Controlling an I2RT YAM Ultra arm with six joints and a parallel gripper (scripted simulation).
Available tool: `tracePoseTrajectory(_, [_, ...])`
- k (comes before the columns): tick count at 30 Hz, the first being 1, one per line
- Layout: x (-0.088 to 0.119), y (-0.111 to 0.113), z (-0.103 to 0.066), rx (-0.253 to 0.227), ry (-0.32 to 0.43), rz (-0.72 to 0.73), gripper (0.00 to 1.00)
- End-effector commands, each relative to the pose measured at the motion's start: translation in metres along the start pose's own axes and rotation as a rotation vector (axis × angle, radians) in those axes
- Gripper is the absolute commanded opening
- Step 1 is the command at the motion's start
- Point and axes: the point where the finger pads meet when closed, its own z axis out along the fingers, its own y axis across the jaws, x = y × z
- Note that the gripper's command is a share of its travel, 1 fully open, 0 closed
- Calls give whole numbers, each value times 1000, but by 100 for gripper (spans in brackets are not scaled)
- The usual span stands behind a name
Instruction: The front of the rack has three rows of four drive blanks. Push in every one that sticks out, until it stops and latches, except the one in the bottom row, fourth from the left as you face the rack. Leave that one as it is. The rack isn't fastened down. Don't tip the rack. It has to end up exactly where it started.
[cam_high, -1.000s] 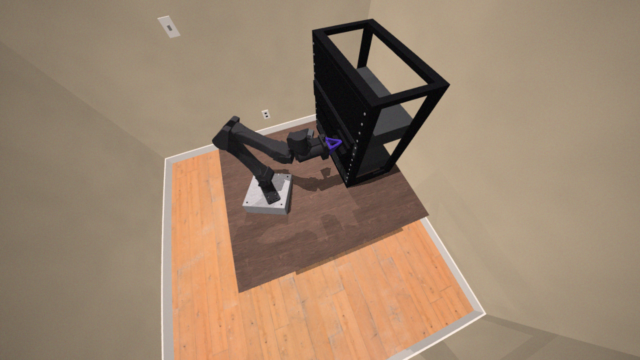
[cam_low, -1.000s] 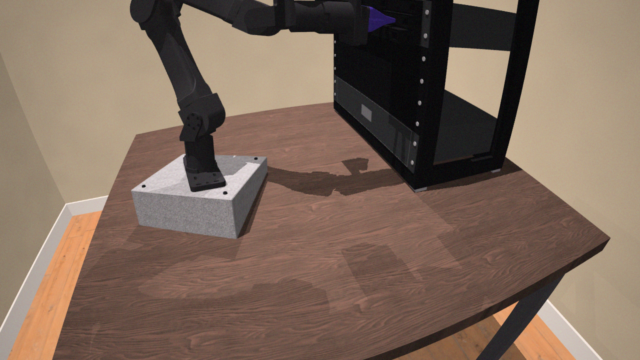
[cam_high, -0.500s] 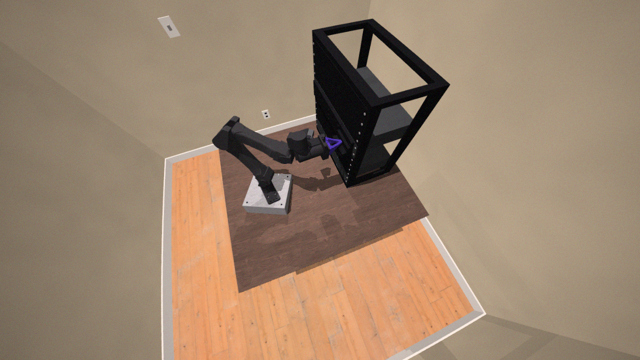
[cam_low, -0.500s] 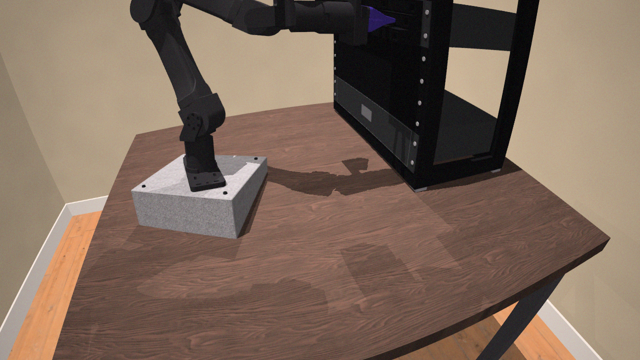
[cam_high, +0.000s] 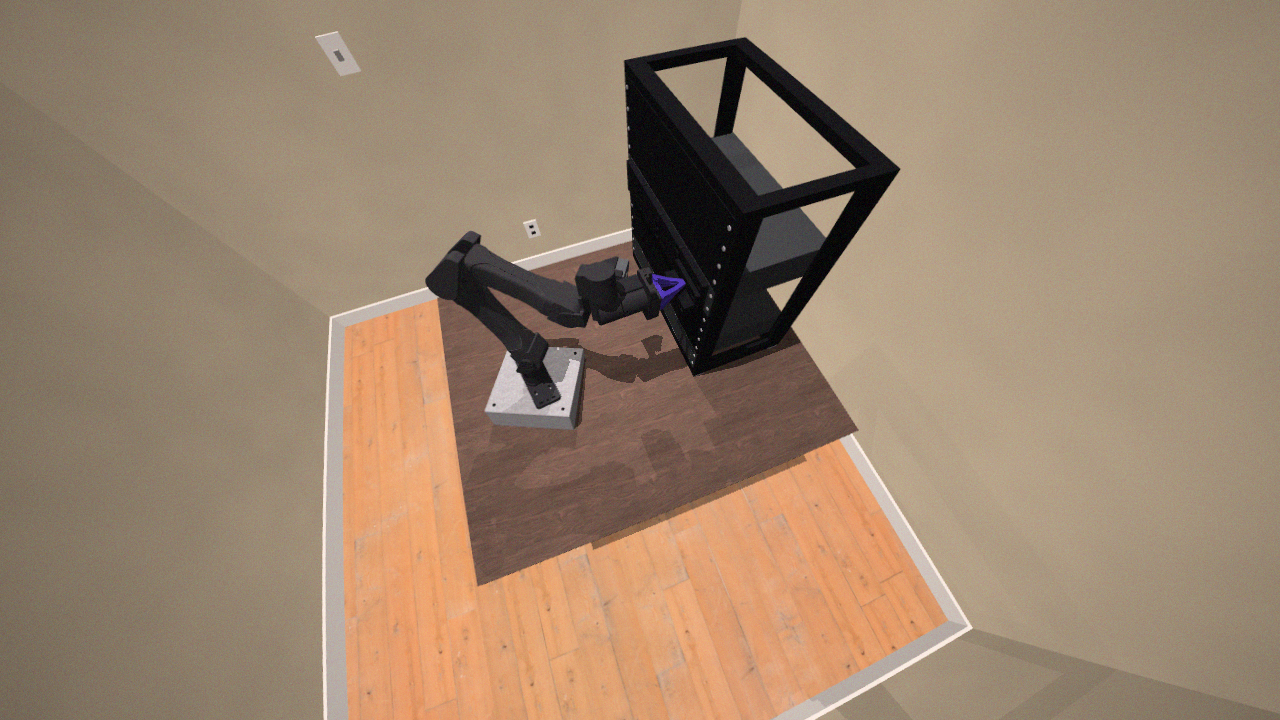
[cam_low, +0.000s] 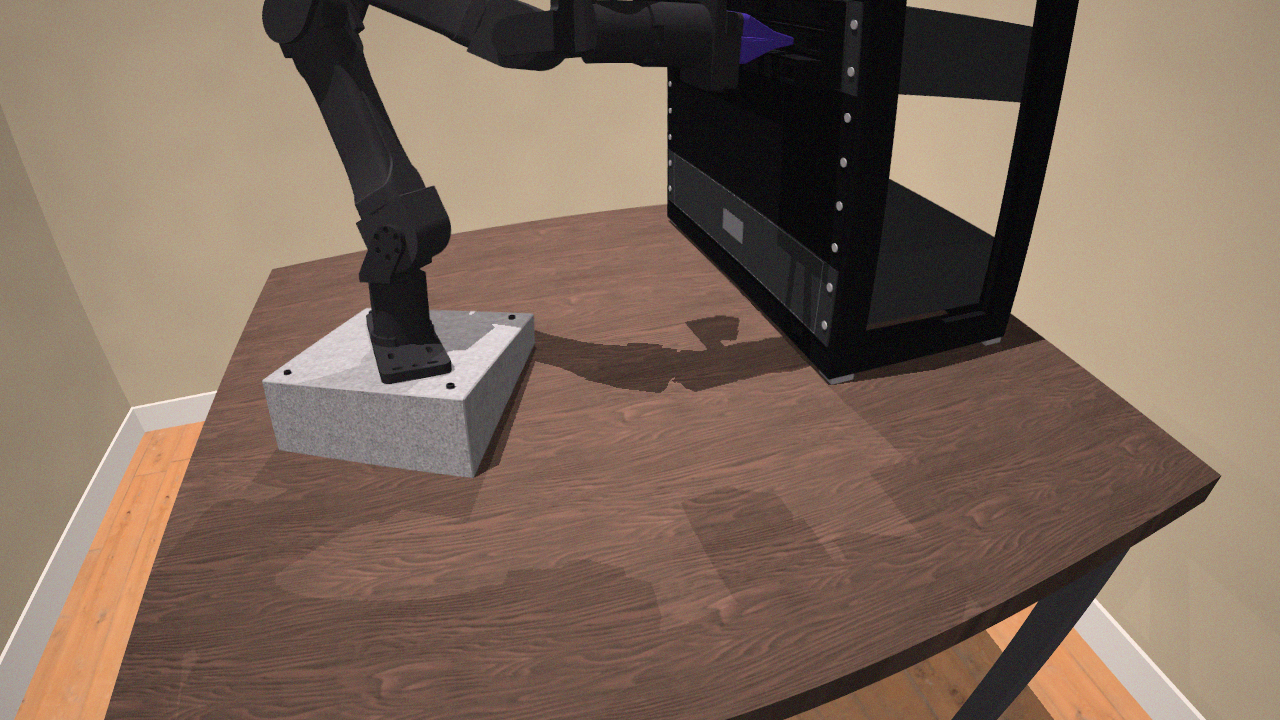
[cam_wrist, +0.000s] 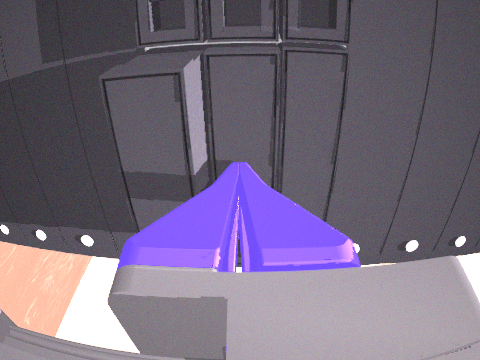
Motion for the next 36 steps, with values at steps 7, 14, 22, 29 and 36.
tracePoseTrajectory(7, [16, -29, 6, 69, 65, -36, 0])
tracePoseTrajectory(14, [16, -29, 6, 69, 65, -36, 0])
tracePoseTrajectory(22, [19, -31, 8, 69, 66, -35, 0])
tracePoseTrajectory(29, [19, -31, 9, 69, 65, -35, 0])
tracePoseTrajectory(36, [19, -31, 9, 69, 64, -35, 0])
